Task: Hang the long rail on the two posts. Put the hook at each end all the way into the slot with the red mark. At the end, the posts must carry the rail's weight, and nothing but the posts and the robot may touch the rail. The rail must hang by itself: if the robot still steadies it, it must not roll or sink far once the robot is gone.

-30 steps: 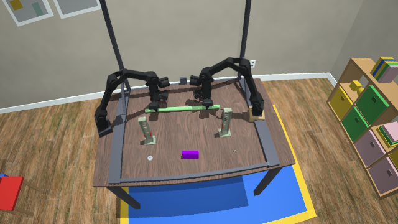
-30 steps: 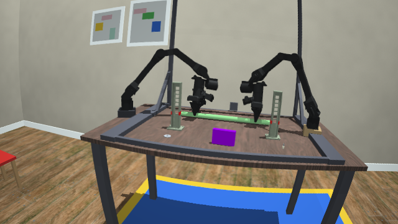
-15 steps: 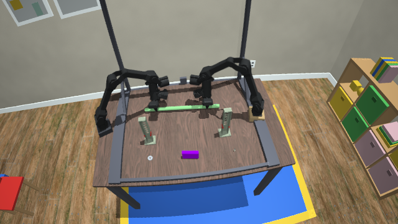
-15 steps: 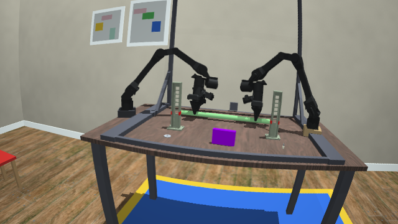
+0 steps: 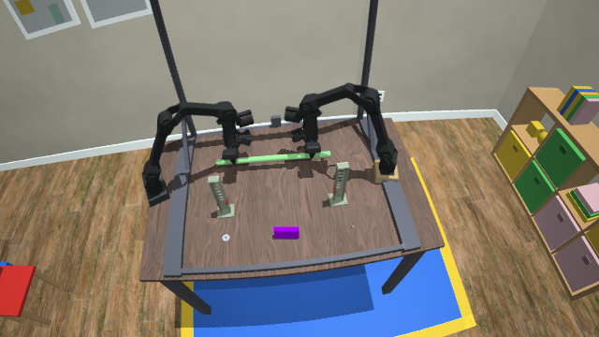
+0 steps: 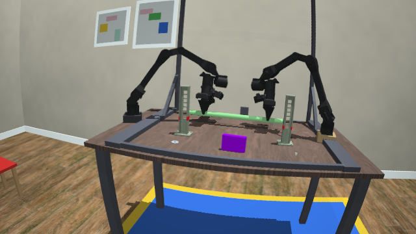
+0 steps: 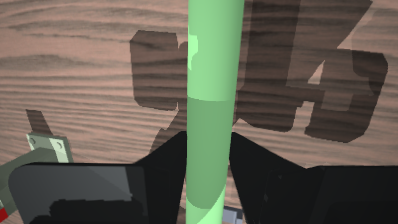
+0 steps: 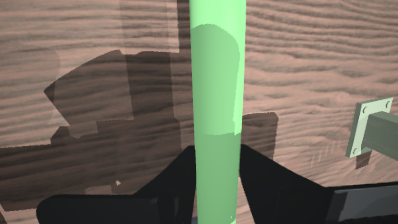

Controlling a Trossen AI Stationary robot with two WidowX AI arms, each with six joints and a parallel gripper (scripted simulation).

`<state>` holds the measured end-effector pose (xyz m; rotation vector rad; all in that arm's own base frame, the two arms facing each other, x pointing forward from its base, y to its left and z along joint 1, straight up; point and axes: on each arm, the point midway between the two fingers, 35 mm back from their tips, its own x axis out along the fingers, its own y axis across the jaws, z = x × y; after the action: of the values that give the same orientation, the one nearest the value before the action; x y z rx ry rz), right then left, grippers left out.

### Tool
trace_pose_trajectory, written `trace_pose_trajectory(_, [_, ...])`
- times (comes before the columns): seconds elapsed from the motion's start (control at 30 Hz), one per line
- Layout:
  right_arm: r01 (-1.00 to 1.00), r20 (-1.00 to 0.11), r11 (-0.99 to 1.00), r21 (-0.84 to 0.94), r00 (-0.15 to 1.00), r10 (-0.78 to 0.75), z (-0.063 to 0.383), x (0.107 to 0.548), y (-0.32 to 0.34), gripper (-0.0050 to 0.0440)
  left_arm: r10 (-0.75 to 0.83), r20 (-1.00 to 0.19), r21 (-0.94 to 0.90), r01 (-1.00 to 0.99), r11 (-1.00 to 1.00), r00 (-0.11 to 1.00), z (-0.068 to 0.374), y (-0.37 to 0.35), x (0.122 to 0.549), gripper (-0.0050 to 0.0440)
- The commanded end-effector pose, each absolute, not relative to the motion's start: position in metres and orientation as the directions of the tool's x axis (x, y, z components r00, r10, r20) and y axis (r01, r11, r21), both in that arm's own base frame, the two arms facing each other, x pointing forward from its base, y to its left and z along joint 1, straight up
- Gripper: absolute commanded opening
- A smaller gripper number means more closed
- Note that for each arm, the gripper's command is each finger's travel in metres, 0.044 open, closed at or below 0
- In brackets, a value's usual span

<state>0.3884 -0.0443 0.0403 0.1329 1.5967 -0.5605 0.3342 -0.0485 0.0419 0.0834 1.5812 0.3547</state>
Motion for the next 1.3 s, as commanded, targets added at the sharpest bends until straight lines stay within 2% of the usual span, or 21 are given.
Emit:
trace_pose_trajectory(0.0, [0.403,-0.966,0.879,-0.255,-0.078,-0.245,0.0680,0.3899,-0.0466,-0.0050,0.254,-0.967,0.254,-0.190,0.948,-0.021,0.0669,-0.0551,0.3377,-0.0050])
trace_pose_trajectory(0.77, [0.397,-0.966,0.882,-0.255,-0.076,-0.245,0.0758,0.3889,-0.0484,-0.0050,0.254,-0.967,0.253,-0.196,0.947,-0.023,0.0747,-0.0572,0.3379,-0.0050])
trace_pose_trajectory(1.27, [0.397,-1.000,0.918,-0.005,0.024,-0.016,0.0773,0.3862,-0.0559,-0.0050,0.008,-1.000,0.002,-0.201,0.980,0.029,0.0758,-0.0507,0.3366,-0.0050])
